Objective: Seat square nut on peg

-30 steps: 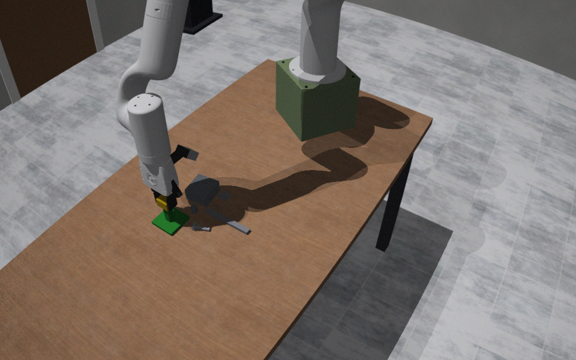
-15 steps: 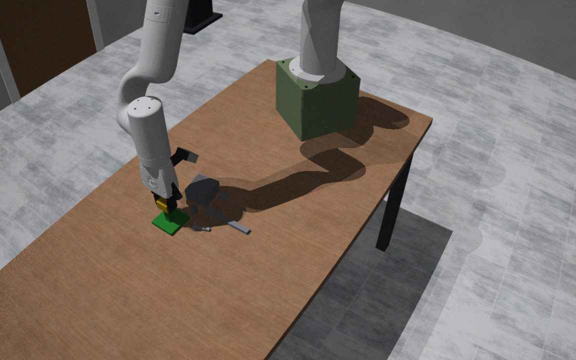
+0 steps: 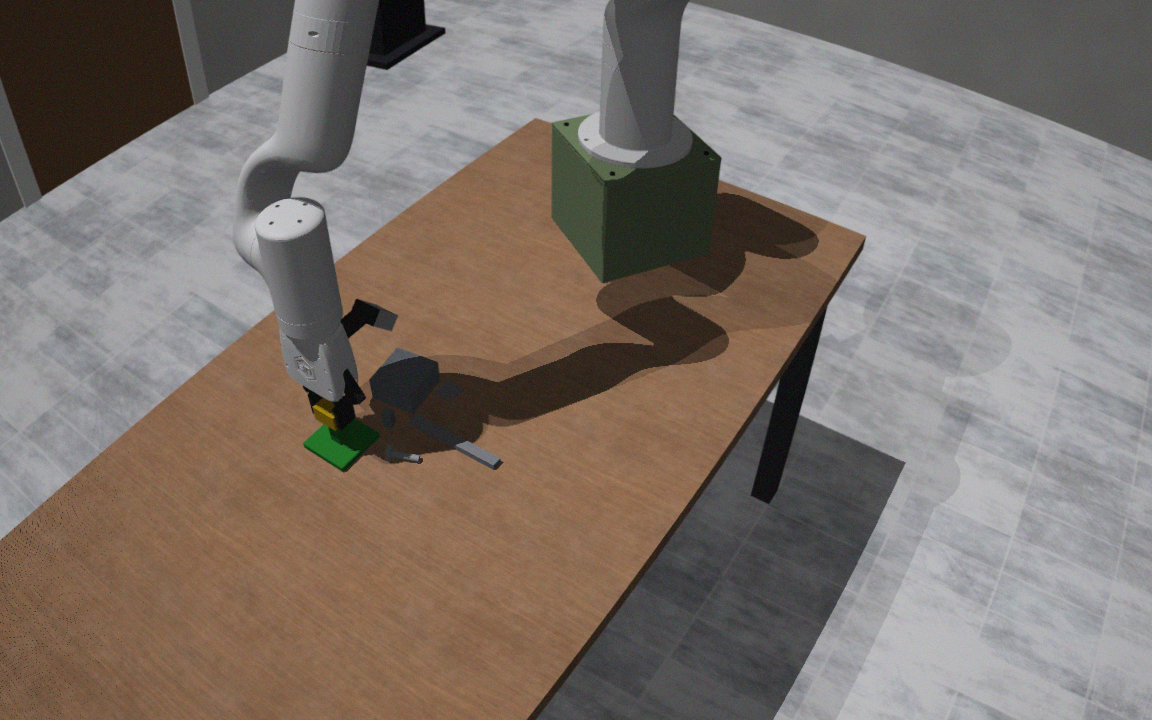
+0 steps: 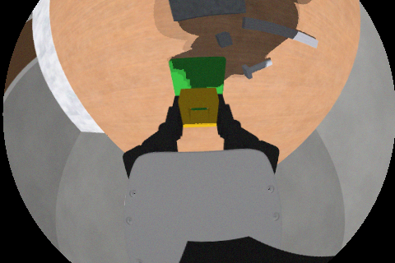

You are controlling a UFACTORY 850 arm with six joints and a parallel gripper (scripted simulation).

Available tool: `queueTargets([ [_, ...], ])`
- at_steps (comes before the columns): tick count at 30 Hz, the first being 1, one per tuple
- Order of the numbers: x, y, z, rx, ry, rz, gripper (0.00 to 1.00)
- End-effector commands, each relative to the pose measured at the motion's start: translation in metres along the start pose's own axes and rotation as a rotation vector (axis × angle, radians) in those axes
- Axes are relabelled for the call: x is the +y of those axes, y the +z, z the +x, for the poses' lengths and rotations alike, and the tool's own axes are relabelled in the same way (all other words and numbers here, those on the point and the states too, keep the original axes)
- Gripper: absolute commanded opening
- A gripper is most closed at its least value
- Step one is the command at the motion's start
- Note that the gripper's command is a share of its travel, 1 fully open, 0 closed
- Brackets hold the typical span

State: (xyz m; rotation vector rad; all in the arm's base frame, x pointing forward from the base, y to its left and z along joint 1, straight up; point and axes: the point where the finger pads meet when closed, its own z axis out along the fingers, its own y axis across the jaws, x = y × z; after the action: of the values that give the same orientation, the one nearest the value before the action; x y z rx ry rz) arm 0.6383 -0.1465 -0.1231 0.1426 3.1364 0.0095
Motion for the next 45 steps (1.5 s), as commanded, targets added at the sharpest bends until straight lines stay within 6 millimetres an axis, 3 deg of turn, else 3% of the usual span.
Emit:
queueTargets([
  [1,0.000,-0.001,-0.001,-0.002,0.000,0.000,0.00],
  [8,0.000,0.004,-0.001,-0.002,0.000,0.000,0.00],
  [16,0.000,0.039,0.001,-0.002,0.000,0.000,0.00],
  [45,0.000,0.043,0.001,-0.002,0.000,0.000,0.00],
])
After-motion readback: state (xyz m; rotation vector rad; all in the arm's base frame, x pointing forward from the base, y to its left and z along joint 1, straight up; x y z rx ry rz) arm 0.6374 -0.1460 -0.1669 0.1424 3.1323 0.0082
